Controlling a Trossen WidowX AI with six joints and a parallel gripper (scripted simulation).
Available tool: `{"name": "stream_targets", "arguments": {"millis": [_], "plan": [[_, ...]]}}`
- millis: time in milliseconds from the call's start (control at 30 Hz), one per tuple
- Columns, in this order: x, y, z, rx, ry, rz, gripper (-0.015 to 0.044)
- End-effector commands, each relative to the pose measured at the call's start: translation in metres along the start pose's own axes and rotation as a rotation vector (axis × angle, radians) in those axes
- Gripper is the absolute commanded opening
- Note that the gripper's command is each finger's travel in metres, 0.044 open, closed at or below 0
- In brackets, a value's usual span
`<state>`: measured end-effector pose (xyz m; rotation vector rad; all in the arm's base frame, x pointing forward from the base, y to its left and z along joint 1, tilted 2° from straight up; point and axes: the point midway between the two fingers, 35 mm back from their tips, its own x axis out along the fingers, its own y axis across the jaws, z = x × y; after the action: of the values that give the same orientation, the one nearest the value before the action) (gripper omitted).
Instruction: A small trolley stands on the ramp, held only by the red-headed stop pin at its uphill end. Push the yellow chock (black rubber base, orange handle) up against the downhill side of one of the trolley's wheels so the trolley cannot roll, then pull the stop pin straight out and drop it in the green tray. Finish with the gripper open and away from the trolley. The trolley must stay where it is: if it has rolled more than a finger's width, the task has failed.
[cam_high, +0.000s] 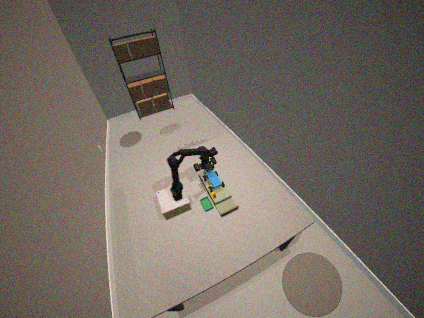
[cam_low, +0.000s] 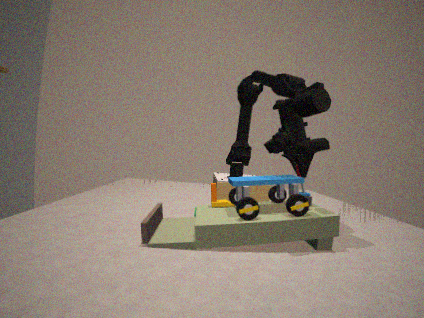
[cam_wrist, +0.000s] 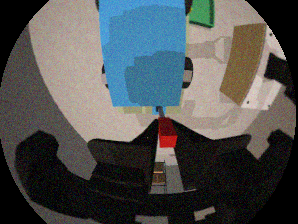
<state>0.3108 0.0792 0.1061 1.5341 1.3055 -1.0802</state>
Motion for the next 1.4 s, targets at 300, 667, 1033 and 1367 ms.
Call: {"name": "stream_targets", "arguments": {"millis": [300, 667, 1033, 1367], "plan": [[-0.009, 0.001, -0.004, -0.006, 0.007, 0.007, 0.0], [-0.014, 0.002, -0.006, -0.006, 0.007, 0.007, 0.0], [-0.01, 0.001, -0.026, -0.006, 0.01, 0.007, 0.0], [-0.01, -0.007, -0.036, -0.006, 0.011, 0.006, 0.0]]}}
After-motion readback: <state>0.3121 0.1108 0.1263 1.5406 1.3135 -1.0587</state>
